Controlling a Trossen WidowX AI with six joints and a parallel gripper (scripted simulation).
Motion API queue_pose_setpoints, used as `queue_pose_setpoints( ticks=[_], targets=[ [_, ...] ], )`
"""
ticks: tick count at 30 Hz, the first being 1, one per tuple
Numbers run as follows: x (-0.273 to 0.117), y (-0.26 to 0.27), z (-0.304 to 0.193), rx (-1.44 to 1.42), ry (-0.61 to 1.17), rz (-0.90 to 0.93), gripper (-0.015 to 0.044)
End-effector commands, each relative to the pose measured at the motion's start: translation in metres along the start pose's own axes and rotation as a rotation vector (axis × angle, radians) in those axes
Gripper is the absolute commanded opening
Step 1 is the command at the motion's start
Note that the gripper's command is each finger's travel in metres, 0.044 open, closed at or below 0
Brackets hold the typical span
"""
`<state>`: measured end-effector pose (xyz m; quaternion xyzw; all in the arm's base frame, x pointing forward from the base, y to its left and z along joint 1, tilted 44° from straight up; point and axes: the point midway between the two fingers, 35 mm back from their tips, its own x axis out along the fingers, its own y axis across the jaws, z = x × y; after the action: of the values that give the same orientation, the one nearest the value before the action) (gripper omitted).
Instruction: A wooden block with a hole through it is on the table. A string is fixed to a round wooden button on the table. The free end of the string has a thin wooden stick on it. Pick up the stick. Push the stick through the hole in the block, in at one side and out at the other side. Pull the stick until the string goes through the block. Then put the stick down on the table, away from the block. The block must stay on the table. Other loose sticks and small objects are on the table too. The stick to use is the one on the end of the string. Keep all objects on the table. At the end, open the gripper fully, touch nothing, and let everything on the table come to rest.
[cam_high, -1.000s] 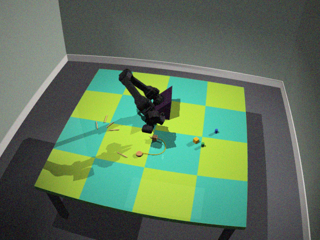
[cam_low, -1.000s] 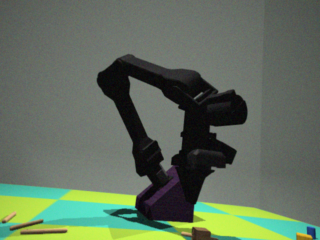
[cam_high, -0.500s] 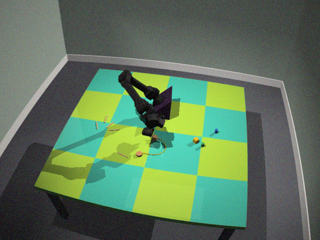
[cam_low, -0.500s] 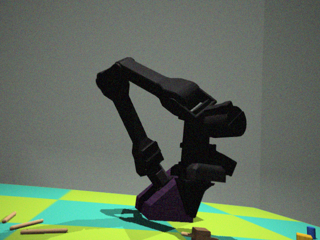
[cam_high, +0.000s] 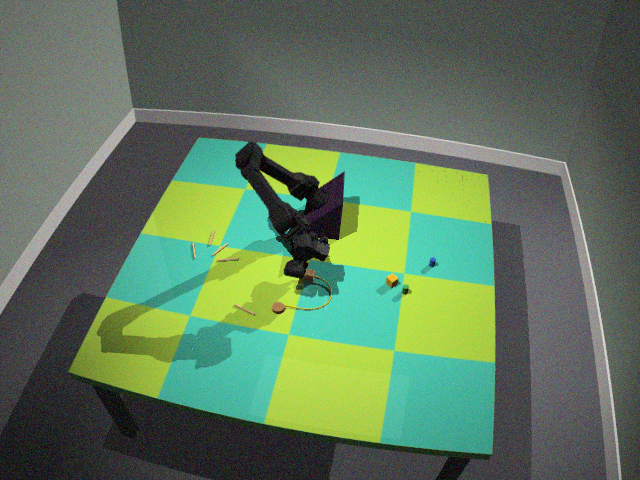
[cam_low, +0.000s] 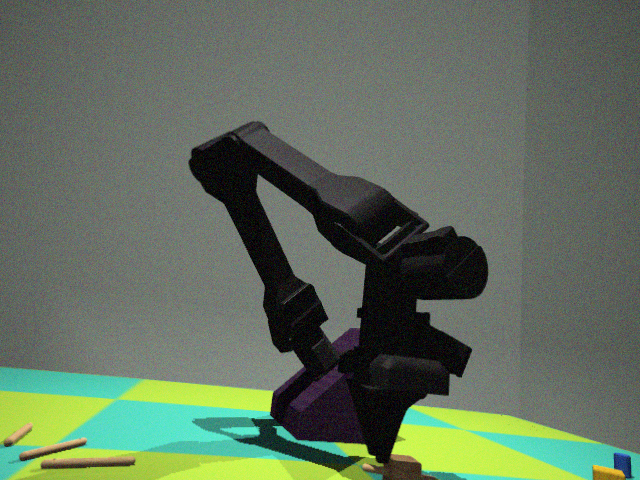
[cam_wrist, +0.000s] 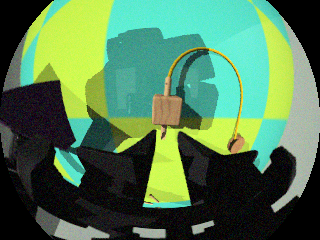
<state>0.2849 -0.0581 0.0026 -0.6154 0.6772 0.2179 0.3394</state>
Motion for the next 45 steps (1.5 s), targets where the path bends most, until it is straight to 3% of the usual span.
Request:
queue_pose_setpoints(
  ticks=[1,14,19,45],
  targets=[
    [0.009,0.0021,-0.0013,-0.008,0.007,0.002,0.0121],
    [0.0177,0.0033,-0.0023,-0.008,0.009,0.002,0.0121],
    [0.0161,0.0025,-0.0017,-0.001,0.004,0.003,0.0],
    [0.0186,0.0022,-0.0067,0.0,-0.074,0.002,0.0]
  ],
)
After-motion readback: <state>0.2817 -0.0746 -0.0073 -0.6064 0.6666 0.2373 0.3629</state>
